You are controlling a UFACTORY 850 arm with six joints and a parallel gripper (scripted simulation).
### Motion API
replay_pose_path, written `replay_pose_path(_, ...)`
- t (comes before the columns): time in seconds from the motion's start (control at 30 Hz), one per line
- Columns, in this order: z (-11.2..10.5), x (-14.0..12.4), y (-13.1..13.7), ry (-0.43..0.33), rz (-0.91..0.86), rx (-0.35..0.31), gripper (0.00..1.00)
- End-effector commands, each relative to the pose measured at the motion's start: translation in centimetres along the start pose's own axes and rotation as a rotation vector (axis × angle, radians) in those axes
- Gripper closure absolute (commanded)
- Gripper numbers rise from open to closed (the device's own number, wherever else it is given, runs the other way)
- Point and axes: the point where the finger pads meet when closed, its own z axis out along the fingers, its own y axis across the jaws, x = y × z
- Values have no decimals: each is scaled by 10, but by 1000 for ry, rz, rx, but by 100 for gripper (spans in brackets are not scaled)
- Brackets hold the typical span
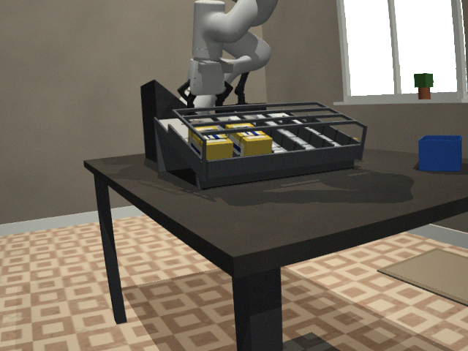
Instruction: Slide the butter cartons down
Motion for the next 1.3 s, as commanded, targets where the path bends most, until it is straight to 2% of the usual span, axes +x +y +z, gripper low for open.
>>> replay_pose_path(0.0, -1, 0, 0, 1, 0, -1, 13)
replay_pose_path(1.27, -1, 0, 0, 1, 0, -1, 10)
